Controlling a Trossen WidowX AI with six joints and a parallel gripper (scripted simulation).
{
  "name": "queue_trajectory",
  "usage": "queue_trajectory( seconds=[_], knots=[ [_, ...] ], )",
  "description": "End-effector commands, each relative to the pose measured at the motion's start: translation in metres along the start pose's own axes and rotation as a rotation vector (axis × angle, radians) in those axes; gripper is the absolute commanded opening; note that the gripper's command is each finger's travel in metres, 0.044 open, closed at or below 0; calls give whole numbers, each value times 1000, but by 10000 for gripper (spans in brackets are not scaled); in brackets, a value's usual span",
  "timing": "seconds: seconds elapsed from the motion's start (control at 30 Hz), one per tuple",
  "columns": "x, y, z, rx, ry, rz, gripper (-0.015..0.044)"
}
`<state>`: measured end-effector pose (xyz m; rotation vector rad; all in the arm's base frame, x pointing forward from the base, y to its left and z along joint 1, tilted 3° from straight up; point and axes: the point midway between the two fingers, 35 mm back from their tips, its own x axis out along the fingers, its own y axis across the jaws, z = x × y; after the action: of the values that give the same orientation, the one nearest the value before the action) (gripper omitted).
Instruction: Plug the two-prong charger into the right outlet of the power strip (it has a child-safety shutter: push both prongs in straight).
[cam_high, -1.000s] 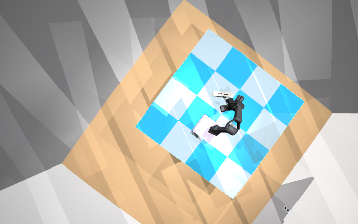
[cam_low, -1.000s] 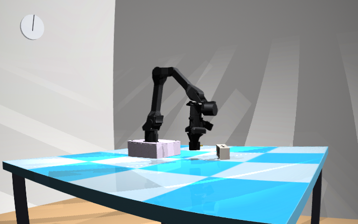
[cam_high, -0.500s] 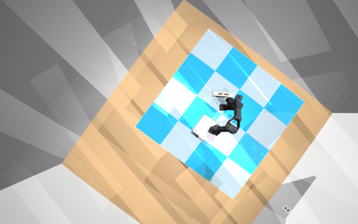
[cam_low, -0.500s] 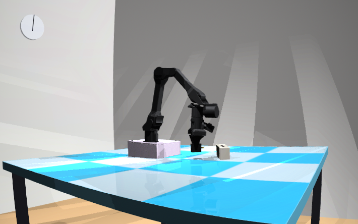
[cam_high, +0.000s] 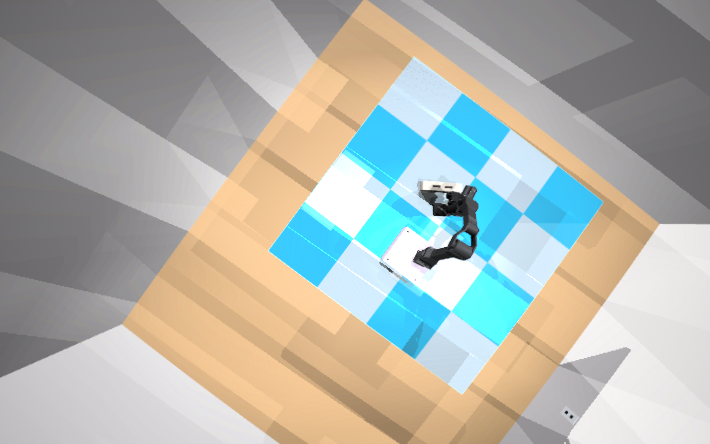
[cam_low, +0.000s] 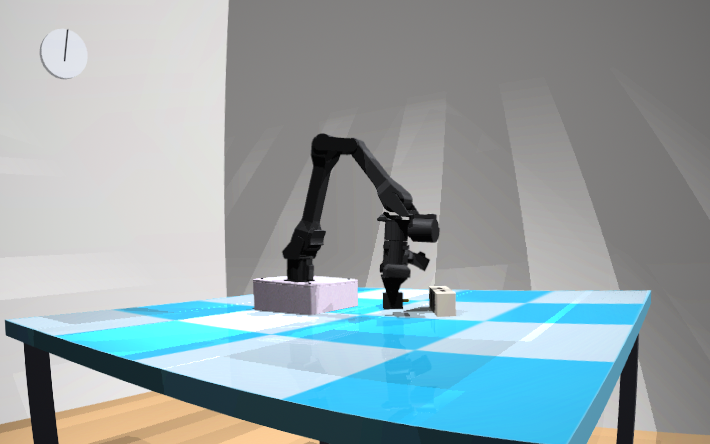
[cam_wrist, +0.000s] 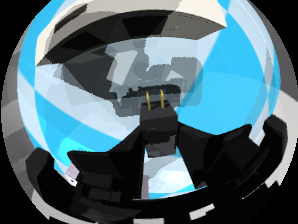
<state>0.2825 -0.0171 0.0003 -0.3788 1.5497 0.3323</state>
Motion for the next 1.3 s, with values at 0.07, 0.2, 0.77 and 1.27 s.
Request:
queue_trajectory(
  seconds=[0.07, 0.2, 0.77, 1.27],
  knots=[
    [-1, 0, 11, 8, -11, -1, 0],
    [-1, 0, 16, 13, -12, 0, 0],
    [1, 0, 39, 32, -14, 1, 0],
    [2, 3, 52, 43, -15, 3, 0]
  ],
)
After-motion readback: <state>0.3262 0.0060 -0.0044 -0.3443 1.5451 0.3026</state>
